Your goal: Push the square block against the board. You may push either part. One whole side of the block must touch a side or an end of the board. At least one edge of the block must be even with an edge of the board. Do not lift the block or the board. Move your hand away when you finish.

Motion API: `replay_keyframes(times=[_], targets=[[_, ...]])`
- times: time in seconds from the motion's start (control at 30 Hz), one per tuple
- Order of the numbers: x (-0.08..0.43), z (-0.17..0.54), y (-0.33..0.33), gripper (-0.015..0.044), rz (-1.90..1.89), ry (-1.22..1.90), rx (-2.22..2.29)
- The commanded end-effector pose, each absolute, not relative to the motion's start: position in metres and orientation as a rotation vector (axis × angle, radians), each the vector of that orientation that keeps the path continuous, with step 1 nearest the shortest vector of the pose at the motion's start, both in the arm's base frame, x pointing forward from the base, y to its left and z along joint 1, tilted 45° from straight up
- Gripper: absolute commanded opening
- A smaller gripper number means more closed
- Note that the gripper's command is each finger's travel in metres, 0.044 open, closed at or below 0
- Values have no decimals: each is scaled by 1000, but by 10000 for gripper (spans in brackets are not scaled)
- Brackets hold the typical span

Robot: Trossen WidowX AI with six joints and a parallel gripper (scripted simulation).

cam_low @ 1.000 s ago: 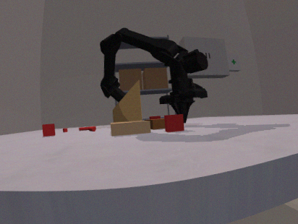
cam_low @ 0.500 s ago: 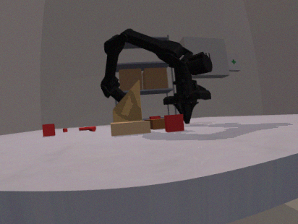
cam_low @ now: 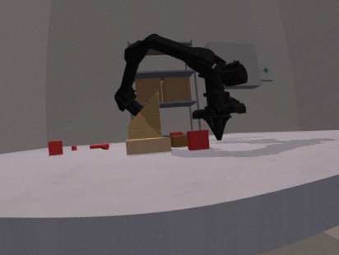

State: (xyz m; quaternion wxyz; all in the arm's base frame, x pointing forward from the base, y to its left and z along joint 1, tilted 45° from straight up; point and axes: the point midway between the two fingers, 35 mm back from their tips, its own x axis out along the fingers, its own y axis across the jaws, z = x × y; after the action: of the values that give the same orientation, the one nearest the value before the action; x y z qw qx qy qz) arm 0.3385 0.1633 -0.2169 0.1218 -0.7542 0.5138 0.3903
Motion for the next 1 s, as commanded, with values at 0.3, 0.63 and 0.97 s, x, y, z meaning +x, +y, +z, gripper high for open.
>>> replay_keyframes(times=[0.3, 0.63, 0.97], targets=[[328, -178, 202, 0, 1143, 1495, -2196], [322, -173, 196, 0, 958, 1536, -2069], [310, -163, 183, 0, 643, 1575, -1831]])
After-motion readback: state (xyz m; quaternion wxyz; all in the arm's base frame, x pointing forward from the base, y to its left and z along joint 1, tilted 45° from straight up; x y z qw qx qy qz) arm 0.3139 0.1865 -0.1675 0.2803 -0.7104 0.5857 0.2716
